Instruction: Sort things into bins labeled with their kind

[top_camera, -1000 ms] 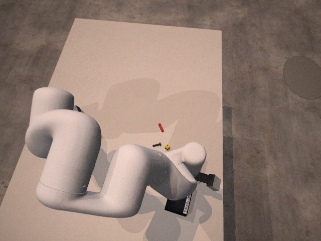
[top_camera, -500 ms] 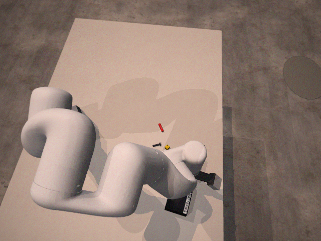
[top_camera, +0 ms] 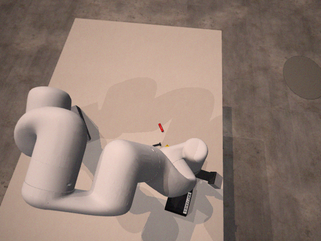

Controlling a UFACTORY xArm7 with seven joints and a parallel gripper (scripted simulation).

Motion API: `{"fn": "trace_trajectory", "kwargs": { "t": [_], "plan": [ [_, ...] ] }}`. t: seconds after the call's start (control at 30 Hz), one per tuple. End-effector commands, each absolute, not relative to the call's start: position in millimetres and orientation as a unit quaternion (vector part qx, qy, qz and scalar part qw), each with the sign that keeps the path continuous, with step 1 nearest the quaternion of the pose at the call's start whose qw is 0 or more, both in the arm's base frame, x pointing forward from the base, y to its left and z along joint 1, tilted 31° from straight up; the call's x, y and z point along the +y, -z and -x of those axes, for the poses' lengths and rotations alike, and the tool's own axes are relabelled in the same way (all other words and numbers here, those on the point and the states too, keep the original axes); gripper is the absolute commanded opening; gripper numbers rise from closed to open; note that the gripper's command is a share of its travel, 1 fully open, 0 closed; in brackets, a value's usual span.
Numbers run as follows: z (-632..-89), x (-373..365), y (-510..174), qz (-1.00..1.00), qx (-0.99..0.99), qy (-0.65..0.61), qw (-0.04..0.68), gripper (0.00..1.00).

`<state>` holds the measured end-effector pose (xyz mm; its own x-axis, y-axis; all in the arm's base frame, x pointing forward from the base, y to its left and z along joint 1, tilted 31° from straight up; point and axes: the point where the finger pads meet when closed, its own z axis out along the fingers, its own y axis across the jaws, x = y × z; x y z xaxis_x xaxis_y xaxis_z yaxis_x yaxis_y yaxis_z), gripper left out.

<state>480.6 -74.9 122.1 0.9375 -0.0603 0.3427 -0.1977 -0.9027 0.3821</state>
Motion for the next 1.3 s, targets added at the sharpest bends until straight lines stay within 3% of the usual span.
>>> {"fn": "trace_trajectory", "kwargs": {
  "t": [0.0,1.27],
  "plan": [
    [-477.2,-66.7,-137.8,-0.961,-0.066,-0.166,0.209,0.07],
    [-482.4,14.6,-111.9,-0.961,-0.066,-0.166,0.209,0.07]
  ]
}}
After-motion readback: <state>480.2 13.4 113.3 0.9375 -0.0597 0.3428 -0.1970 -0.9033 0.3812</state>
